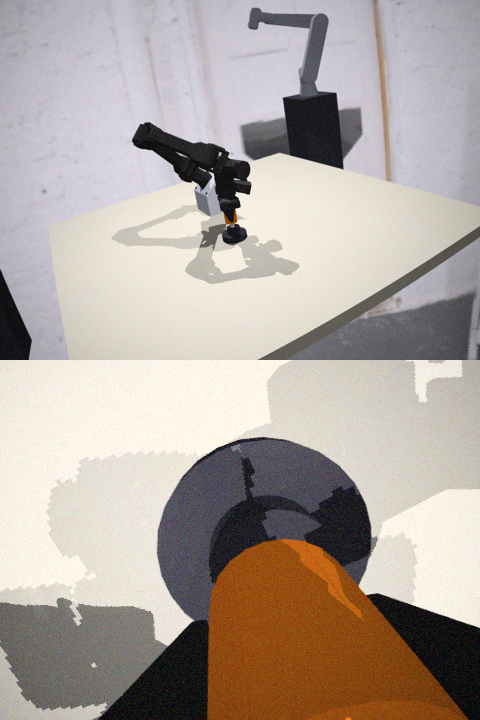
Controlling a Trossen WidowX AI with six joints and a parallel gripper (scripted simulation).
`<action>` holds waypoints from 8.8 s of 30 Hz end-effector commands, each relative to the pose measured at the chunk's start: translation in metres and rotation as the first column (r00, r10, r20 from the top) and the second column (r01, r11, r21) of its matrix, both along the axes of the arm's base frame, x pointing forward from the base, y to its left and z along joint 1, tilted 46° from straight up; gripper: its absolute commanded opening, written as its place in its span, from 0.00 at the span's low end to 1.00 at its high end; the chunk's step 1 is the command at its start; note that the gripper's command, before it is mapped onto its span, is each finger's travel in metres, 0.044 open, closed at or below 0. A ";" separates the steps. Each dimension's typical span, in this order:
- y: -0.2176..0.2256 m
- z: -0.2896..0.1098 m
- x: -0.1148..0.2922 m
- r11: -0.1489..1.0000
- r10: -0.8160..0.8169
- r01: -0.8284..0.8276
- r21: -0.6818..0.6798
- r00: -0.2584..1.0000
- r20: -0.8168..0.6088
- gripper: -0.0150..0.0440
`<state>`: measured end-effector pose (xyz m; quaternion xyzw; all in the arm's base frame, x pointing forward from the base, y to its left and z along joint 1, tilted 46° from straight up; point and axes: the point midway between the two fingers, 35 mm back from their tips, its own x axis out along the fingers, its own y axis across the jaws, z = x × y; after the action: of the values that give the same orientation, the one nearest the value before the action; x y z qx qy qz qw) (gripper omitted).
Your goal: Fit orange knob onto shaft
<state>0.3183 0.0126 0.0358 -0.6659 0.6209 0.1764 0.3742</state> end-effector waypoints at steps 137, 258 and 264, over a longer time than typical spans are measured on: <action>0.004 0.000 0.002 0.825 0.485 -0.564 0.033 0.678 -0.552 0.25; 0.002 0.000 0.002 0.532 0.592 -0.805 0.264 0.130 -0.796 0.25; 0.004 0.002 0.002 0.519 0.590 -0.809 0.276 0.105 -0.800 0.25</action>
<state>0.3192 0.0147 0.0355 -0.7455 0.3410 0.5465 -0.1707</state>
